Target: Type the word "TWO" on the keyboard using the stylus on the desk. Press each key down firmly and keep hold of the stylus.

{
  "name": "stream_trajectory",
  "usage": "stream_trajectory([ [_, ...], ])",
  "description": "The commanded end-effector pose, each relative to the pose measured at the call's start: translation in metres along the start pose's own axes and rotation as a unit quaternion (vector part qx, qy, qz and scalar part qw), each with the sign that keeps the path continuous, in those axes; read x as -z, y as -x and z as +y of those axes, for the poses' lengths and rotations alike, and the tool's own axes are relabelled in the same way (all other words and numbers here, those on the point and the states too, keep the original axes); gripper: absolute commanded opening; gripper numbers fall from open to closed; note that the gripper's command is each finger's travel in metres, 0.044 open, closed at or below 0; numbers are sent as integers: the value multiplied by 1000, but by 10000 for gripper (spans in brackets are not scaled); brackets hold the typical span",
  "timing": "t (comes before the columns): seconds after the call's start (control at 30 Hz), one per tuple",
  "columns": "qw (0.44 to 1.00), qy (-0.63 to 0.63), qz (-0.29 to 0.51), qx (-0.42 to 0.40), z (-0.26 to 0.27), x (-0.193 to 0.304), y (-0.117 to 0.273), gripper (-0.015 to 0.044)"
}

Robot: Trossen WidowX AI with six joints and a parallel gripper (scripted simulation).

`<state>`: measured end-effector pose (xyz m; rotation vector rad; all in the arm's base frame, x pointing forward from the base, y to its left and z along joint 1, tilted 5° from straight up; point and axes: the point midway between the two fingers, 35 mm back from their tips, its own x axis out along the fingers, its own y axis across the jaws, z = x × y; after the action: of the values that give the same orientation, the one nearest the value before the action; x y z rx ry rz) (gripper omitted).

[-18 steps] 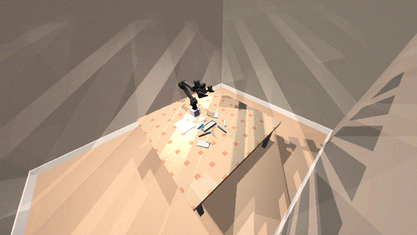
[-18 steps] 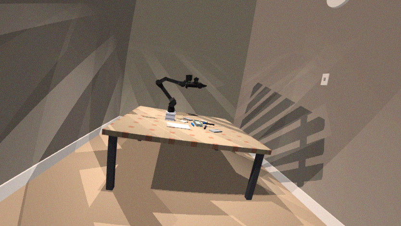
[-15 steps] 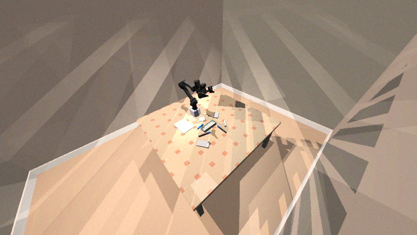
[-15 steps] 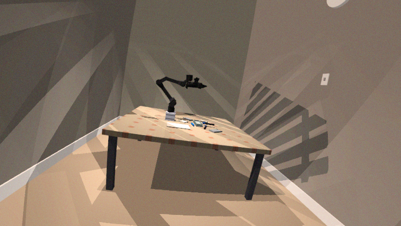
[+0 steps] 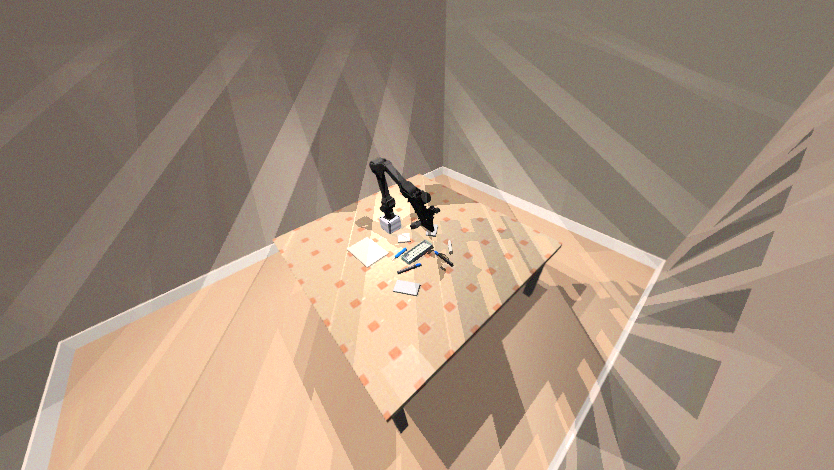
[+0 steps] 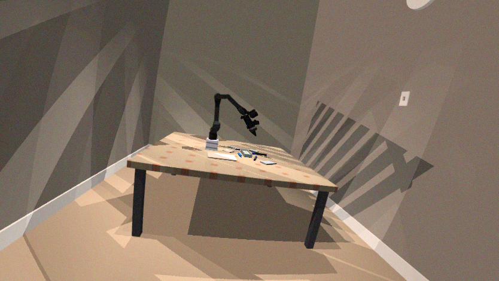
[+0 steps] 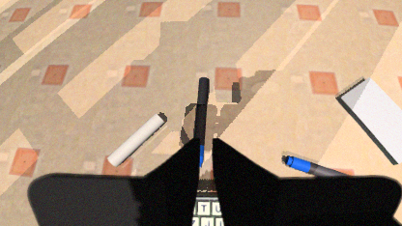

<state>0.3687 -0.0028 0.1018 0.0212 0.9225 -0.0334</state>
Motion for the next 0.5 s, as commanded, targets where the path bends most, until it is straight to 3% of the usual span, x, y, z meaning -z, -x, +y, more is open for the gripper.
stream_trajectory([
  [0.0, 994, -4, 112, 12, -1, 38, -30, 0],
  [0.23, 946, 8, 322, 32, -2, 116, -63, 0],
  [0.47, 944, 9, 327, 33, -2, 118, -64, 0],
])
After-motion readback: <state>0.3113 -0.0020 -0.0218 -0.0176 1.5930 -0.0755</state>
